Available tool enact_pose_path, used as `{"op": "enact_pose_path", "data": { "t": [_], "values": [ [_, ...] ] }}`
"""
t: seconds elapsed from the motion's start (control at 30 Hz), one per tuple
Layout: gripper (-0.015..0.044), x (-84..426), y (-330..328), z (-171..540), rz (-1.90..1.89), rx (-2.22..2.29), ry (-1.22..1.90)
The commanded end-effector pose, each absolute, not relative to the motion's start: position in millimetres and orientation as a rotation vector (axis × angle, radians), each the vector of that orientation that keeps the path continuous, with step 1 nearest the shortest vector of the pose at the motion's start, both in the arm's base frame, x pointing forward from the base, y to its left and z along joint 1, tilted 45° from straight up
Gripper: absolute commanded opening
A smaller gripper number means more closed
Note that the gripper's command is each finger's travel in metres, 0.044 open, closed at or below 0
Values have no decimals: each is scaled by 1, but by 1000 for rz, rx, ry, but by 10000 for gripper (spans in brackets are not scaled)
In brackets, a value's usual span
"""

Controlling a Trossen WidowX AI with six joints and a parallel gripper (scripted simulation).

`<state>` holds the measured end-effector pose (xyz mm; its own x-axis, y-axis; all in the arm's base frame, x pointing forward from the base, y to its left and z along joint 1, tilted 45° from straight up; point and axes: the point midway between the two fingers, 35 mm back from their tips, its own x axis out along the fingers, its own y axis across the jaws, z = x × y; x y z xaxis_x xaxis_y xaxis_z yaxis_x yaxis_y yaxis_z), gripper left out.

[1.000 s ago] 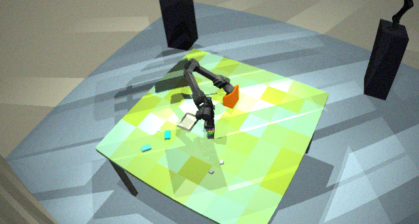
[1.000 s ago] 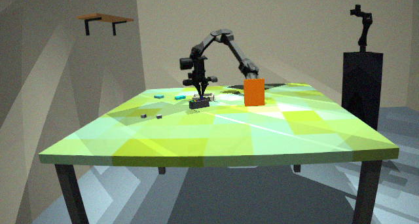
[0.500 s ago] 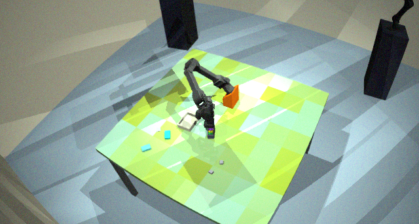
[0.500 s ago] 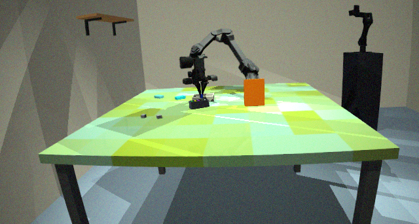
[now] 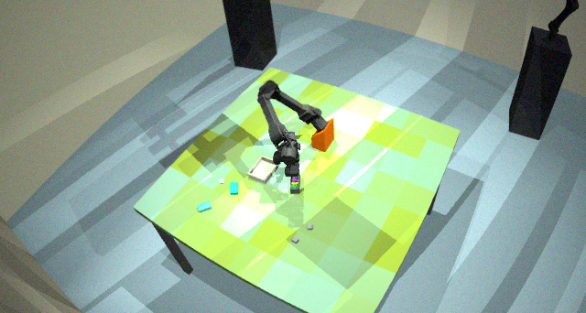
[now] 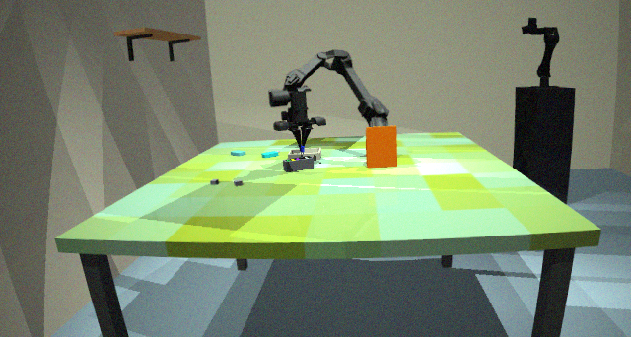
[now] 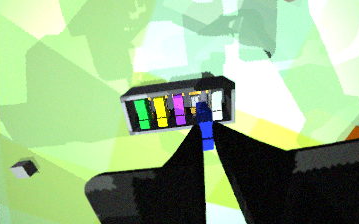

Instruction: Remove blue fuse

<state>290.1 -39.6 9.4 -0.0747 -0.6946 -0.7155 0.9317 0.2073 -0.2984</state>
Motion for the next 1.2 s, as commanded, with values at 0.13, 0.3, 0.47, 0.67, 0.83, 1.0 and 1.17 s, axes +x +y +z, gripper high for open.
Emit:
{"op": "enact_pose_path", "data": {
  "t": [0.13,0.3,0.47,0.67,0.83,1.0,1.17],
  "values": [
    [0,291,-31,19,-1385,339,910],
    [0,295,-43,31,-1381,344,914],
    [0,300,-69,56,-1376,350,919],
    [0,299,-101,87,-1374,351,918],
    [0,293,-128,114,-1378,345,912],
    [0,282,-154,141,-1387,334,904],
    [0,281,-158,144,-1388,332,903]
  ]
}}
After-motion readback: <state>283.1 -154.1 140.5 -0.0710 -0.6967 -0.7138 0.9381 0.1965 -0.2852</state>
